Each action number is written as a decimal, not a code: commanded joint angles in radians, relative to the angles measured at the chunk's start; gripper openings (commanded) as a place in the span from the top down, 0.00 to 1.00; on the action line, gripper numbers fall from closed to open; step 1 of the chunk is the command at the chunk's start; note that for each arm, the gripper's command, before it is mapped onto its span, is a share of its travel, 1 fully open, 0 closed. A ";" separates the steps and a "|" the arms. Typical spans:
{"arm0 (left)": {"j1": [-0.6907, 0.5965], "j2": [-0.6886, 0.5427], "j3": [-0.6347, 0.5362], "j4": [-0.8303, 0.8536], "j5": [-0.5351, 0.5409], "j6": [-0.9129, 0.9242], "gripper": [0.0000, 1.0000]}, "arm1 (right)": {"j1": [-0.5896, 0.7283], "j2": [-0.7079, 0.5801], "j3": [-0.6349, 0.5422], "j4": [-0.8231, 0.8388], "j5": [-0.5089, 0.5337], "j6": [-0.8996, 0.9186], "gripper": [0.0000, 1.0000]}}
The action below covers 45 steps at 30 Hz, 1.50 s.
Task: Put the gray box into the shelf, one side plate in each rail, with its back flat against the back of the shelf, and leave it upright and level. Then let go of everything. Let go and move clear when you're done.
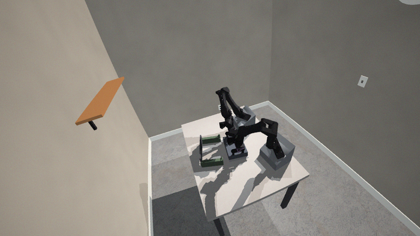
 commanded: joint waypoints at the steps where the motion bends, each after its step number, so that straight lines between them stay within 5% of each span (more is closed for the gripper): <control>1: -0.026 -0.046 0.051 0.011 -0.021 0.014 0.84 | 0.024 -0.039 0.046 0.015 0.020 -0.008 0.84; 31: -0.118 -0.088 0.177 -0.246 -0.062 -0.097 0.84 | 0.127 -0.074 0.170 -0.252 0.034 0.128 0.84; 38: -0.121 -0.090 0.170 -0.168 -0.033 0.025 0.84 | 0.199 -0.042 0.093 -0.172 0.045 0.301 0.84; 45: -0.090 -0.080 0.160 -0.157 -0.007 0.029 0.84 | 0.203 -0.044 0.122 -0.195 0.027 0.259 0.84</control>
